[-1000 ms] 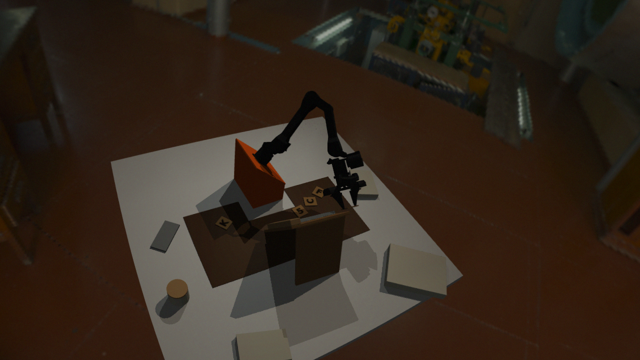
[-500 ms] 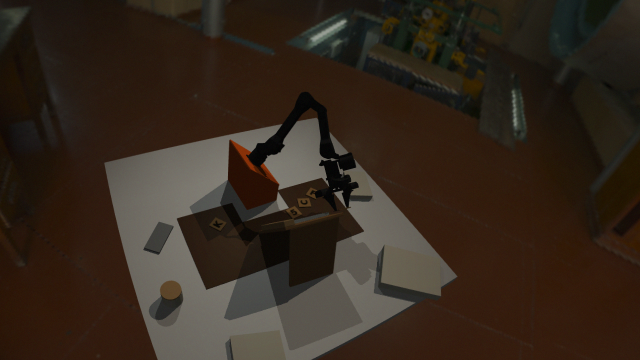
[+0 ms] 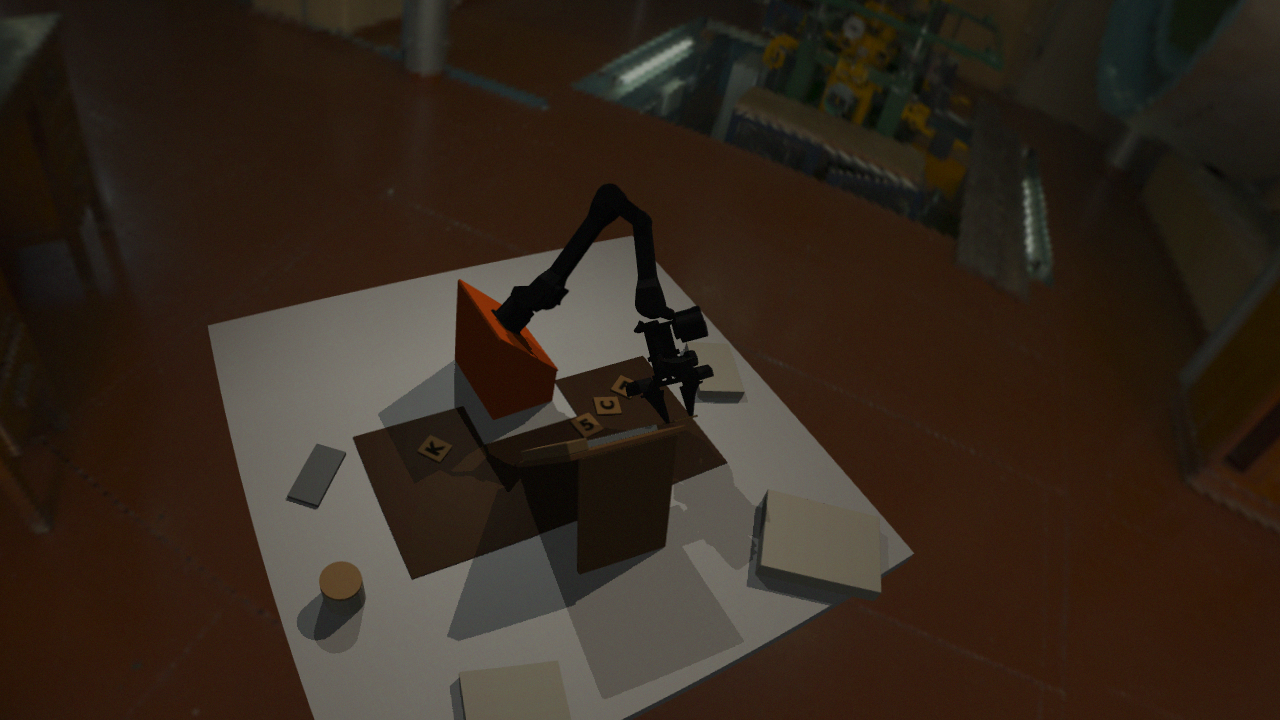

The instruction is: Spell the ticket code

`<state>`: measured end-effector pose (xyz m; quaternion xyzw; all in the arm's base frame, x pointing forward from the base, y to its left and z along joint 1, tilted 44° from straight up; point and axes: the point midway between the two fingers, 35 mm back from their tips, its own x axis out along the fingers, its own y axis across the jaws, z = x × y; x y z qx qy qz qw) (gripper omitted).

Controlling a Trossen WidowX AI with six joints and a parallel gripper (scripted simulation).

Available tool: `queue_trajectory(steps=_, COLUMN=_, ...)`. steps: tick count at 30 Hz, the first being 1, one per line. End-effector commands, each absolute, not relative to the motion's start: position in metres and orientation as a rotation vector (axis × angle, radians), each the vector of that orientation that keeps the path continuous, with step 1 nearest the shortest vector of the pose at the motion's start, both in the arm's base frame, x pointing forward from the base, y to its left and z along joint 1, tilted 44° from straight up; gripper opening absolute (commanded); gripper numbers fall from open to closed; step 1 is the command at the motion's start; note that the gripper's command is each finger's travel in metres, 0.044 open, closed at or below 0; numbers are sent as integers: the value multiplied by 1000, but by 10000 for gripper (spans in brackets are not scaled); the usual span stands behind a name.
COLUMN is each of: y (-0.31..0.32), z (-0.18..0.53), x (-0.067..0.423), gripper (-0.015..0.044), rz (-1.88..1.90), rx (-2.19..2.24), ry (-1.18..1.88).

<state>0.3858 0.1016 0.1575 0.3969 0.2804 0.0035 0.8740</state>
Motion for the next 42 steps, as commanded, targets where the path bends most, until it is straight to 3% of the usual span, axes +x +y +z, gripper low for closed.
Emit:
queue_trajectory(steps=1, y=101, z=153, x=384, gripper=0, rz=12, rx=824, ry=593)
queue_trajectory(steps=42, y=86, z=139, x=380, gripper=0, rz=11, rx=823, ry=594)
